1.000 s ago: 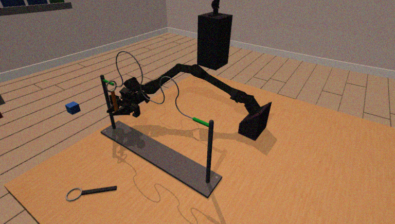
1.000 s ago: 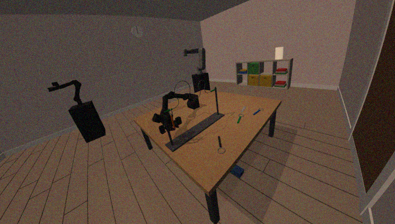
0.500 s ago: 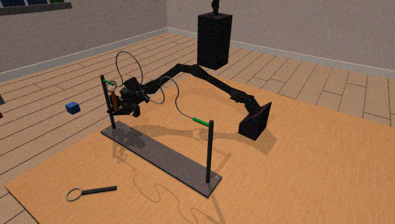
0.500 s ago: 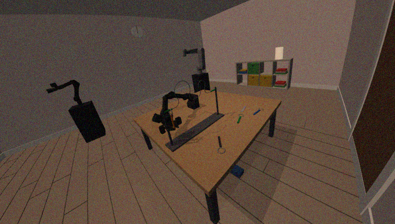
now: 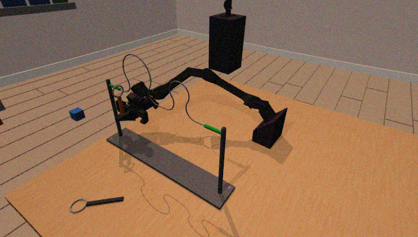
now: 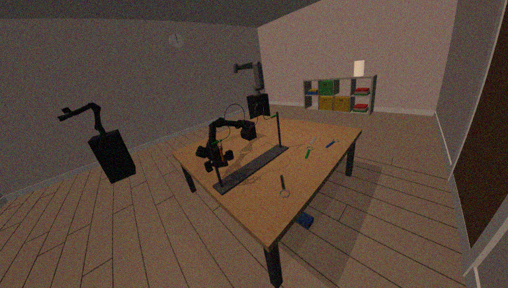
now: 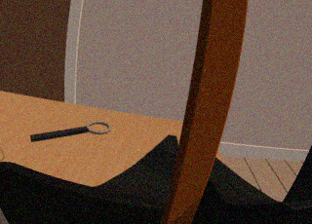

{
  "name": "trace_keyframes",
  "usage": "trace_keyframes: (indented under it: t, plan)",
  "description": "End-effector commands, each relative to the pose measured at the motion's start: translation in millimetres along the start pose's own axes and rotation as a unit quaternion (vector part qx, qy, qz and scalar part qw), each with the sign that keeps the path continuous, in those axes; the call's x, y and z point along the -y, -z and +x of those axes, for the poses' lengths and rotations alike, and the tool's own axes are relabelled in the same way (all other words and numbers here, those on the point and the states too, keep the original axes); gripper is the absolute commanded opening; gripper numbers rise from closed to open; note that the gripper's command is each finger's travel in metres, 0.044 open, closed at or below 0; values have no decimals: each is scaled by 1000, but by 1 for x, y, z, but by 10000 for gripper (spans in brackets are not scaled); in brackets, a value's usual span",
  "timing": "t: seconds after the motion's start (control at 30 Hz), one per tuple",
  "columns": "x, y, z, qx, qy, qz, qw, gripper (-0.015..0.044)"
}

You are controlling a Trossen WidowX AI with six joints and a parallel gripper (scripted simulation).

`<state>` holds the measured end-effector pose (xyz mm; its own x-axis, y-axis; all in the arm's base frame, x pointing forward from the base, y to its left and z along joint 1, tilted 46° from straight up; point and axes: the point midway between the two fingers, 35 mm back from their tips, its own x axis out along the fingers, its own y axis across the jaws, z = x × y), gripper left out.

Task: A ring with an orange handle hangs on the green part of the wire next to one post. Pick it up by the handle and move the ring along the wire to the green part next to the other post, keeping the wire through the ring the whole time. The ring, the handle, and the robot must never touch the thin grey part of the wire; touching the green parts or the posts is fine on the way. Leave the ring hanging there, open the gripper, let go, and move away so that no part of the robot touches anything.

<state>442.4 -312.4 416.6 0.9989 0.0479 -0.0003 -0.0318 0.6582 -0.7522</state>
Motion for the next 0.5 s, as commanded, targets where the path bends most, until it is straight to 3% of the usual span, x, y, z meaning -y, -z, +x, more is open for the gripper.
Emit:
trace_keyframes:
  t: [0.0, 0.47]
  plan:
    - [0, 0, 0, 0, 0, 0, 1000, -150]
    - [-2, -15, 0, 0, -2, 3, 1000, -150]
